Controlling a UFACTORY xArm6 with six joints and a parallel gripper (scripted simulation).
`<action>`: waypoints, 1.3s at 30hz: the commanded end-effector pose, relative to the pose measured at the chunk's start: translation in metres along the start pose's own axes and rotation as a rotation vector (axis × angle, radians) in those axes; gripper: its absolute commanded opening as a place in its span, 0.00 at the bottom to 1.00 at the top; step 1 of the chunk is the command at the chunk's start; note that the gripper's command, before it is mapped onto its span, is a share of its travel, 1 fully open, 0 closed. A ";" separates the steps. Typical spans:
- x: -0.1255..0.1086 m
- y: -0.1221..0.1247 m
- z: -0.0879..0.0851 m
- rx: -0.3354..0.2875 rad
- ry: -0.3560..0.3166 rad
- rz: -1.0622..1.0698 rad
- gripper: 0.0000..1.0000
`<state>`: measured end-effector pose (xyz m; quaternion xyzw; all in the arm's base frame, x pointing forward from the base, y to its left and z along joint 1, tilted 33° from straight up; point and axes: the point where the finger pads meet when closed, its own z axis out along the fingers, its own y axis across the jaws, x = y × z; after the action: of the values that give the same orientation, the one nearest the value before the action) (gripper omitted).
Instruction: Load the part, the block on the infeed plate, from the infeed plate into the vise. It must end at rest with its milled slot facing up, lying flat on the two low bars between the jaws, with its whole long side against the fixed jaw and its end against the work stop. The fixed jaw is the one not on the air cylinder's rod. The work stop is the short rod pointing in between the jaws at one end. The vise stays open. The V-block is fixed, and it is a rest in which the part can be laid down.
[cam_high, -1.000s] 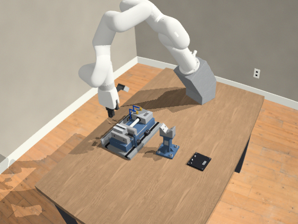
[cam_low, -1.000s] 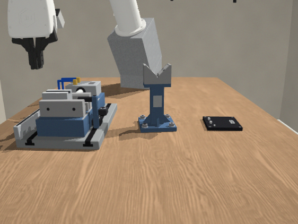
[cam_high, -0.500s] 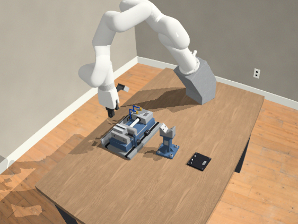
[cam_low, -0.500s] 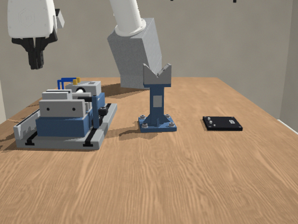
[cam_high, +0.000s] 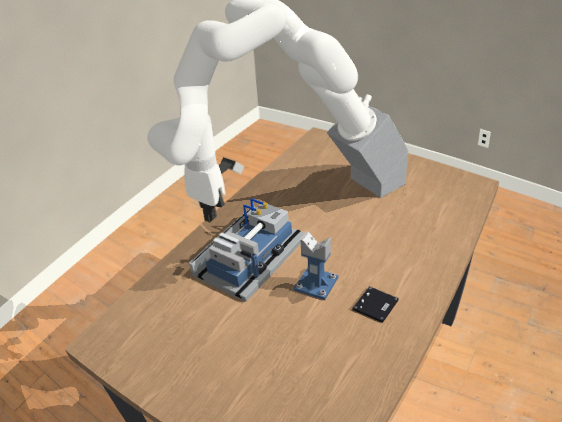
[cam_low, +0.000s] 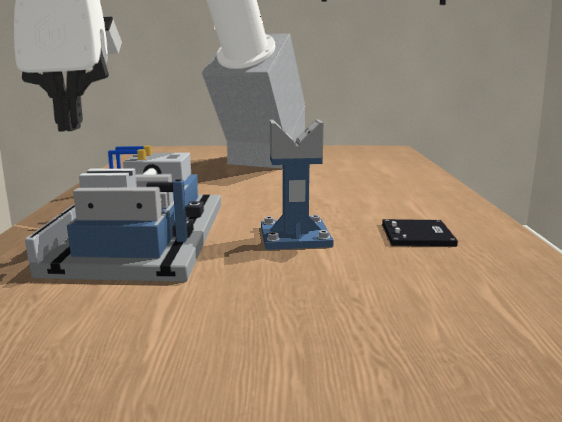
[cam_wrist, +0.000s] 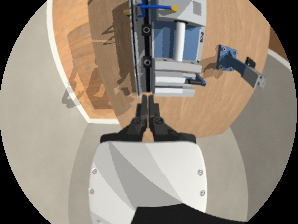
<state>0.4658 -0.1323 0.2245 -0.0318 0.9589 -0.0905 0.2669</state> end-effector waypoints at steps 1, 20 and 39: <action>-0.001 0.000 0.001 0.001 -0.002 0.000 0.00; -0.001 -0.001 0.022 0.000 -0.002 0.000 0.00; -0.001 -0.002 0.045 0.000 -0.002 0.000 0.00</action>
<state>0.4867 -0.1400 0.1904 -0.0319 0.9591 -0.0902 0.2665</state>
